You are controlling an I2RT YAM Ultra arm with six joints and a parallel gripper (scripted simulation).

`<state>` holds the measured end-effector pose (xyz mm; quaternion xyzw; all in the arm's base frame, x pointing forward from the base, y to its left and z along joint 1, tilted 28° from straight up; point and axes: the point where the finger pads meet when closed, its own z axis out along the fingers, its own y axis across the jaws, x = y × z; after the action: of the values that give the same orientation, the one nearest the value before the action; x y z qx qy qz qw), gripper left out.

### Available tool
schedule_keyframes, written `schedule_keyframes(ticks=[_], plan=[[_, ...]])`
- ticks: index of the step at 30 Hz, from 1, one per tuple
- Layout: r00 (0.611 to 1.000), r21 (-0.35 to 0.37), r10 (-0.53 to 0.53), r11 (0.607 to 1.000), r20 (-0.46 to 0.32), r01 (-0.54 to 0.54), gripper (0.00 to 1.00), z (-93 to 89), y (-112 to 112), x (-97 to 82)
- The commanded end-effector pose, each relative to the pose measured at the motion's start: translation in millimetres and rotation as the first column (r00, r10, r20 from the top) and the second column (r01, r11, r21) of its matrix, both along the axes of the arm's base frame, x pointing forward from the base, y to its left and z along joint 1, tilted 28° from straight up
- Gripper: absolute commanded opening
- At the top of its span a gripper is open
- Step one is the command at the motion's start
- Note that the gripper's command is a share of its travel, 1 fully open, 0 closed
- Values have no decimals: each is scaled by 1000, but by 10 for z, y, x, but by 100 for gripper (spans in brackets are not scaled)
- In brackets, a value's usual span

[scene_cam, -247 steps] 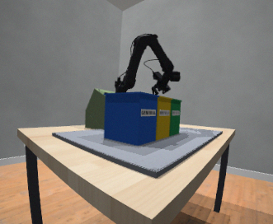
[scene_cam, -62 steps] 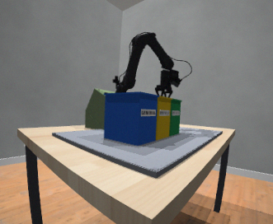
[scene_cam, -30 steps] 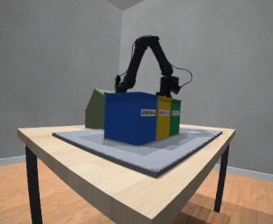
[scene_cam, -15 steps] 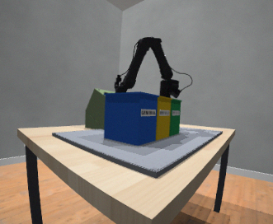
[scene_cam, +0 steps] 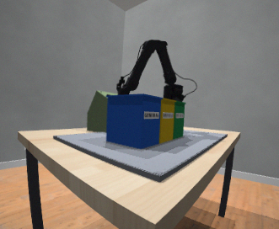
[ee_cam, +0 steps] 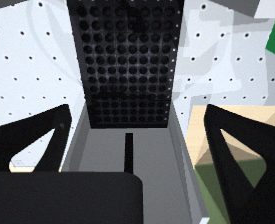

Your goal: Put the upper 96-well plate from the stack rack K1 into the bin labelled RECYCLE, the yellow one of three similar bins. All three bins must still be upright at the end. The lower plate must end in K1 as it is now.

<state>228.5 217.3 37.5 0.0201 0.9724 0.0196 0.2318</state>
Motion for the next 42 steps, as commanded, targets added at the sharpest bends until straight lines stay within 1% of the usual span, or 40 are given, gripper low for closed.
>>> schedule_keyframes(ticks=[1, 2, 3, 7, 10, 12, 15, 17, 19, 20, 24, 26, 28, 34, 36, 38, 40, 42], plan=[[1000, 9, 10, 1000, 8, -10, 100, -49, 25, 27], [1000, 9, 10, 1000, 8, -10, 100, -49, 25, 27], [999, 48, 19, 999, 38, -21, 100, 87, 170, 97], [1000, 7, 8, 1000, 7, -9, 100, -128, 18, 64], [1000, 20, 11, 1000, 15, -12, 100, -128, 72, 112], [1000, 8, 12, 1000, 5, -12, 100, -202, 28, 93], [1000, 18, 8, 1000, 15, -9, 100, -206, 61, 154], [1000, 9, 11, 1000, 7, -11, 100, -271, 34, 135], [1000, 9, 11, 1000, 7, -11, 100, -271, 34, 135], [999, 40, 18, 999, 34, -20, 100, -165, 174, 217], [1000, 17, 8, 1000, 15, -9, 100, -310, 64, 207], [1000, 12, 9, 1000, 9, -9, 100, -363, 43, 200], [1000, 17, 14, 1000, 11, -14, 100, -377, 75, 217], [1000, 12, 10, 1000, 13, -10, 100, -470, 59, 266], [1000, 12, 10, 1000, 13, -10, 100, -470, 59, 266], [1000, 1, 5, 1000, 15, -5, 100, -514, 21, 280], [1000, 11, 5, 1000, 22, -5, 100, -511, 58, 324], [1000, 7, 5, 1000, 20, -5, 100, -552, 46, 329]])
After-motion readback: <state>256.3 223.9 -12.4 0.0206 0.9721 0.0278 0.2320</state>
